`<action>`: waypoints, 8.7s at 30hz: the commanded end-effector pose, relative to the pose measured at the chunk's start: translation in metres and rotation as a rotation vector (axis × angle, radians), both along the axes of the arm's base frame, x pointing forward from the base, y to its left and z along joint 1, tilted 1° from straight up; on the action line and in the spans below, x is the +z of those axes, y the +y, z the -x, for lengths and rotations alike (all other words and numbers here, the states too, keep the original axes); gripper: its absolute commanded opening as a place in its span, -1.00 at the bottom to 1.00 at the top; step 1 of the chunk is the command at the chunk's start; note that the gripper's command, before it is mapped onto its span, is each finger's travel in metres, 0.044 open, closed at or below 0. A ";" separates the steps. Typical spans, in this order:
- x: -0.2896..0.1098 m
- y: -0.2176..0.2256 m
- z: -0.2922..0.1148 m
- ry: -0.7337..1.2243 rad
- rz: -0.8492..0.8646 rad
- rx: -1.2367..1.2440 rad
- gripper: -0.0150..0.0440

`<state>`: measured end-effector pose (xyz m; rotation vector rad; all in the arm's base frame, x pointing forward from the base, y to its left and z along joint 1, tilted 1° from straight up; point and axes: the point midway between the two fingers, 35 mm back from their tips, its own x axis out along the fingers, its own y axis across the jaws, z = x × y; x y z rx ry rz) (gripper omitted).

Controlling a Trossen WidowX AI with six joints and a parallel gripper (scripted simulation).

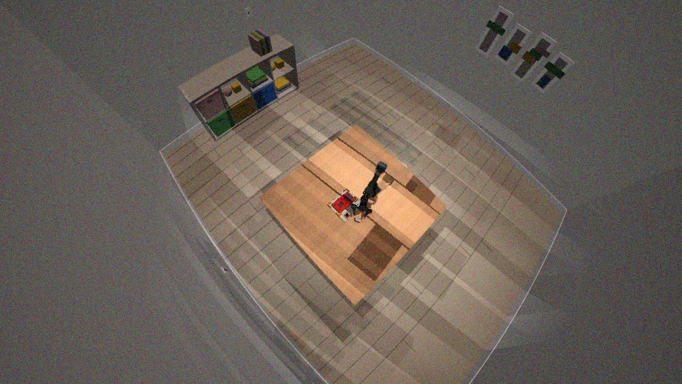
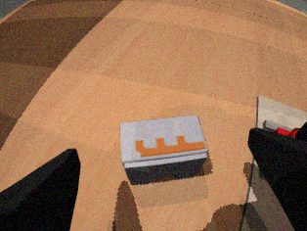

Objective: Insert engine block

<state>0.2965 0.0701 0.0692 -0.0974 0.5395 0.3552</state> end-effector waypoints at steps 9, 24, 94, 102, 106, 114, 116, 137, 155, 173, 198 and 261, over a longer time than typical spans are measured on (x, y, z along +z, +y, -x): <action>-0.001 0.001 -0.006 0.086 -0.103 -0.080 1.00; -0.003 0.004 -0.021 0.363 -0.417 -0.384 1.00; 0.027 0.011 -0.030 0.699 -1.406 -2.500 1.00; 0.034 0.011 -0.027 0.567 -1.462 -2.716 1.00; 0.034 0.011 -0.029 0.567 -1.462 -2.716 1.00; 0.021 0.015 -0.040 0.568 -1.464 -2.715 1.00; 0.020 0.015 -0.040 0.568 -1.464 -2.715 1.00; -0.012 0.016 -0.041 0.568 -1.464 -2.715 1.00; -0.019 0.016 -0.041 0.568 -1.464 -2.715 0.20; 0.020 0.017 -0.047 0.568 -1.464 -2.715 -0.49; 0.098 0.015 -0.041 0.569 -1.461 -2.712 -0.49; 0.052 0.006 -0.016 0.922 -2.391 -1.811 -0.49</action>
